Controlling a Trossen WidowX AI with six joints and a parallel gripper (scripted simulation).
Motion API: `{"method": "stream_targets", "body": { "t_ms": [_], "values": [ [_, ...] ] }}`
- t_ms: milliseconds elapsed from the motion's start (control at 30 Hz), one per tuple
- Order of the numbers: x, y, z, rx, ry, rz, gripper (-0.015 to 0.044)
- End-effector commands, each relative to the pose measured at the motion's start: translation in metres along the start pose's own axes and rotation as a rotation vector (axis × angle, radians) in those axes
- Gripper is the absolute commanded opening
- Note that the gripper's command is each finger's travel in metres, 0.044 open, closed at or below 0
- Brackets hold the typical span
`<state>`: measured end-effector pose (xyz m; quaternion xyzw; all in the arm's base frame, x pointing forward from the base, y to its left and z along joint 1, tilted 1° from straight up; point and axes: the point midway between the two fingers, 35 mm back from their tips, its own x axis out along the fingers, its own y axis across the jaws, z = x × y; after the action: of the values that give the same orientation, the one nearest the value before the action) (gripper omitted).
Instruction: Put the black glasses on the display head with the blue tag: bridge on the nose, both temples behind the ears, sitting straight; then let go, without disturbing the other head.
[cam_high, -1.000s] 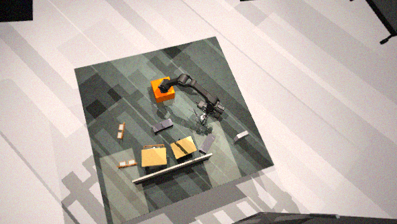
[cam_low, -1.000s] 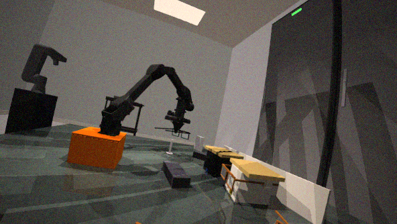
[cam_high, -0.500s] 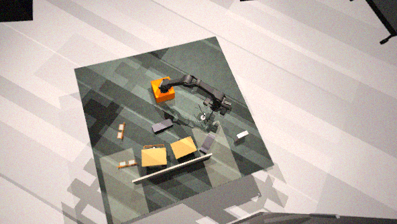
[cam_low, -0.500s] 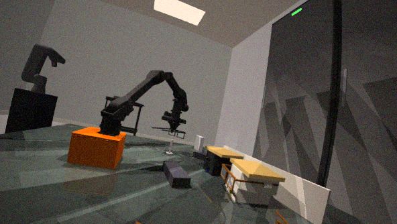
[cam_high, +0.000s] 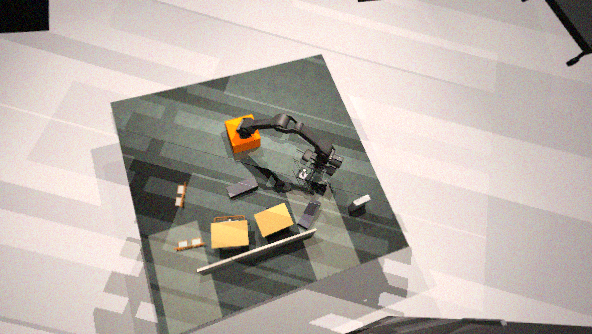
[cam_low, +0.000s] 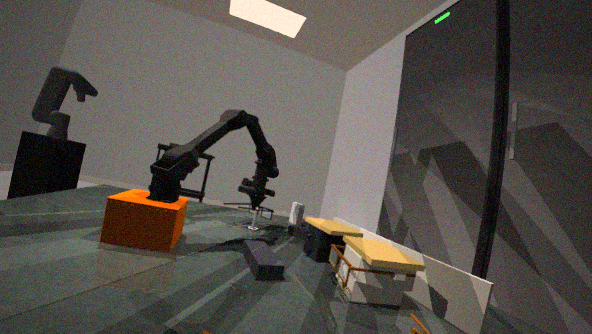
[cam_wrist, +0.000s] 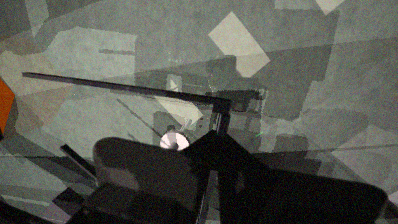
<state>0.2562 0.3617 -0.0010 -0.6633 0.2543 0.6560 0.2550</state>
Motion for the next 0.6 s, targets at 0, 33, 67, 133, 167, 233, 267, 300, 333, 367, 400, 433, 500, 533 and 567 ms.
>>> {"method": "stream_targets", "body": {
  "t_ms": [0, 33, 67, 133, 167, 233, 267, 300, 333, 367, 400, 433, 500, 533, 567],
  "values": [
    [0.0040, -0.0019, 0.0005, 0.004, -0.004, -0.014, 0.0000],
    [0.0040, -0.0020, 0.0008, 0.004, -0.004, -0.014, 0.0000],
    [0.0039, -0.0023, 0.0011, 0.004, -0.004, -0.014, 0.0000],
    [0.0039, -0.0032, 0.0025, 0.004, -0.004, -0.014, 0.0000],
    [0.0039, -0.0038, 0.0034, 0.004, -0.004, -0.014, 0.0000],
    [0.0038, -0.0051, 0.0054, 0.004, -0.004, -0.014, 0.0000],
    [0.0037, -0.0059, 0.0067, 0.004, -0.004, -0.014, 0.0000],
    [0.0037, -0.0066, 0.0077, 0.004, -0.004, -0.015, 0.0000],
    [0.0037, -0.0070, 0.0084, 0.004, -0.004, -0.015, 0.0000],
    [0.0037, -0.0071, 0.0086, 0.004, -0.005, -0.015, 0.0000],
    [0.0037, -0.0072, 0.0086, 0.004, -0.005, -0.015, 0.0000],
    [0.0037, -0.0073, 0.0088, 0.004, -0.005, -0.015, 0.0000],
    [0.0037, -0.0076, 0.0092, 0.004, -0.005, -0.015, 0.0000],
    [0.0037, -0.0078, 0.0095, 0.004, -0.005, -0.015, 0.0000],
    [0.0036, -0.0080, 0.0099, 0.004, -0.005, -0.015, 0.0000]
  ]
}}
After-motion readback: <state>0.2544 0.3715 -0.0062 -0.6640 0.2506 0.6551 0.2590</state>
